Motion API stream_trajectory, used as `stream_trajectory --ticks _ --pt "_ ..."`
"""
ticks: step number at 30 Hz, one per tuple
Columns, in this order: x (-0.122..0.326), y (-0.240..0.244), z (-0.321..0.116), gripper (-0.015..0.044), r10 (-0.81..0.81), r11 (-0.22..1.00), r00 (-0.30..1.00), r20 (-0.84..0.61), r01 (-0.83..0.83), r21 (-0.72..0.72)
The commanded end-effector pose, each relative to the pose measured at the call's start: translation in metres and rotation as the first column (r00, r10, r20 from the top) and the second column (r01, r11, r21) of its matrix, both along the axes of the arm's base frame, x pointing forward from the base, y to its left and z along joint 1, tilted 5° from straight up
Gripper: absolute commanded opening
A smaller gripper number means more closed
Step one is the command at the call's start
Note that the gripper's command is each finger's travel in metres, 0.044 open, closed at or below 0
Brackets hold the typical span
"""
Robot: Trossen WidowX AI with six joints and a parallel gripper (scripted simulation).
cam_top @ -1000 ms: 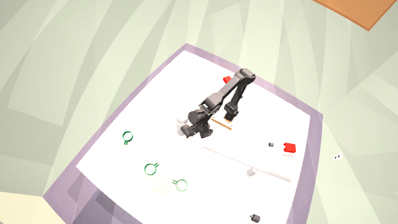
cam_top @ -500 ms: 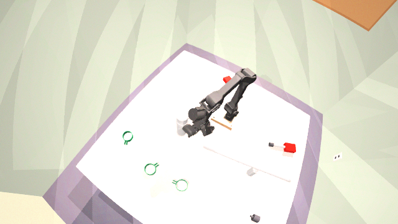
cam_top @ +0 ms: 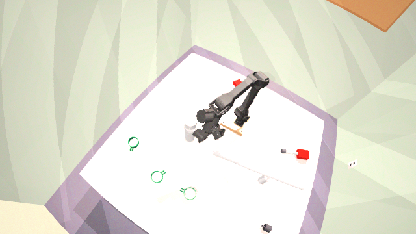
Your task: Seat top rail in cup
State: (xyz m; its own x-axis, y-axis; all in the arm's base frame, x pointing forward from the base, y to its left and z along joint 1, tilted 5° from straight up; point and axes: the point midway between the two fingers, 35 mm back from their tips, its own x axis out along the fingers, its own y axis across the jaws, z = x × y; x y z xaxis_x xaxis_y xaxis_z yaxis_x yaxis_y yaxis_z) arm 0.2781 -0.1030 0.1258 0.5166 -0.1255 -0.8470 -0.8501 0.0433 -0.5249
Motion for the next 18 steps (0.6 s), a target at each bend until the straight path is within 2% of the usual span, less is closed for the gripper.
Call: stream_trajectory --ticks 1,18 --pt "-0.003 0.0 0.0 0.0 0.023 1.0 1.0 -0.004 -0.023 -0.001" --pt "-0.014 0.0 -0.001 0.0 0.14 0.99 0.99 -0.015 -0.14 -0.004"
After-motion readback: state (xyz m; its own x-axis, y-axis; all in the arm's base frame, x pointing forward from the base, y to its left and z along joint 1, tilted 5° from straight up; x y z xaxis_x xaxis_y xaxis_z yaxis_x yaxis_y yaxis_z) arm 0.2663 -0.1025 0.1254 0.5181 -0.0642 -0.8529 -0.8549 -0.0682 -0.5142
